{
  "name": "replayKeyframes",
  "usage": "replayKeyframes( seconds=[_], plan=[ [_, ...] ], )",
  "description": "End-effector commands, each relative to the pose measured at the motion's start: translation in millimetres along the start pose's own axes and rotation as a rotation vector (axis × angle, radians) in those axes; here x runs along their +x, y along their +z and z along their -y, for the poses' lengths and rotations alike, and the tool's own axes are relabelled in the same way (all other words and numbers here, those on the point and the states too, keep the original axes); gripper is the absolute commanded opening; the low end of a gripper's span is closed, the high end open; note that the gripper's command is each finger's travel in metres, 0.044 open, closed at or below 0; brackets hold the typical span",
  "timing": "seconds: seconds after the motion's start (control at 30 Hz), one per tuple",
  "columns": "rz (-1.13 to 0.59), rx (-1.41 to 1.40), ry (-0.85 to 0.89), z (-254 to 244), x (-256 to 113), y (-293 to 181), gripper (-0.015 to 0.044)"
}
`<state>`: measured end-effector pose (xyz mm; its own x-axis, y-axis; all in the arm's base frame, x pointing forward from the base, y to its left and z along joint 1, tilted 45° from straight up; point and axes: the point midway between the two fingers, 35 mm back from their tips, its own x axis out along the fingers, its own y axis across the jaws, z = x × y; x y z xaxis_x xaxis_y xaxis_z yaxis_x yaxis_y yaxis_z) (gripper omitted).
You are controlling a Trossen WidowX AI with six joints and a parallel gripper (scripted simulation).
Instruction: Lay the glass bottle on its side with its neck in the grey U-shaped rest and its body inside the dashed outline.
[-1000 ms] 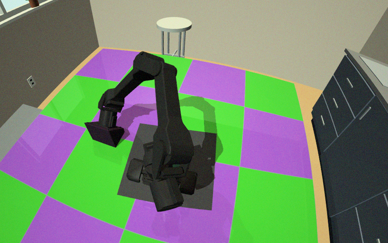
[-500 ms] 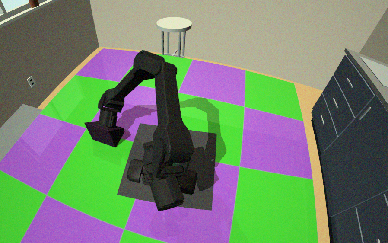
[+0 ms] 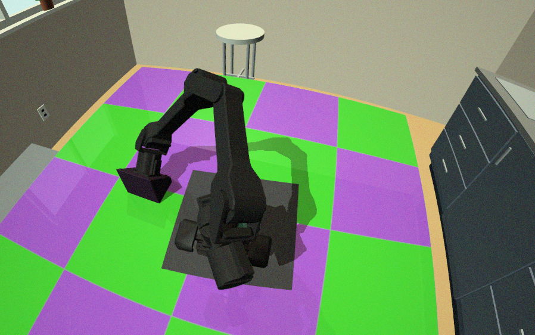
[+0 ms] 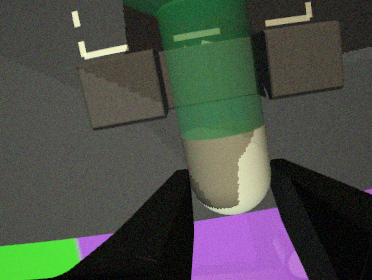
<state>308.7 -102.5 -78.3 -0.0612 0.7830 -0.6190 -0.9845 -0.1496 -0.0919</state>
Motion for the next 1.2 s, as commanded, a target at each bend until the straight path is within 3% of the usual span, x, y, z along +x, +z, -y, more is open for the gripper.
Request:
replayKeyframes(
  seconds=[0.0, 0.07, 0.5, 0.7, 1.17],
  plan=[
    [0.001, 0.000, 0.001, 0, 0, 0, 0.0111],
    [0.001, 0.000, 0.001, 0, 0, 0, 0.0111],
    [-0.005, -0.002, 0.001, 0, -3, 1, 0.0440],
    [-0.128, -0.052, 0.014, 1, -56, 11, 0.0440],
    [-0.135, -0.054, 0.015, -1, -63, 13, 0.0440]
  ],
)
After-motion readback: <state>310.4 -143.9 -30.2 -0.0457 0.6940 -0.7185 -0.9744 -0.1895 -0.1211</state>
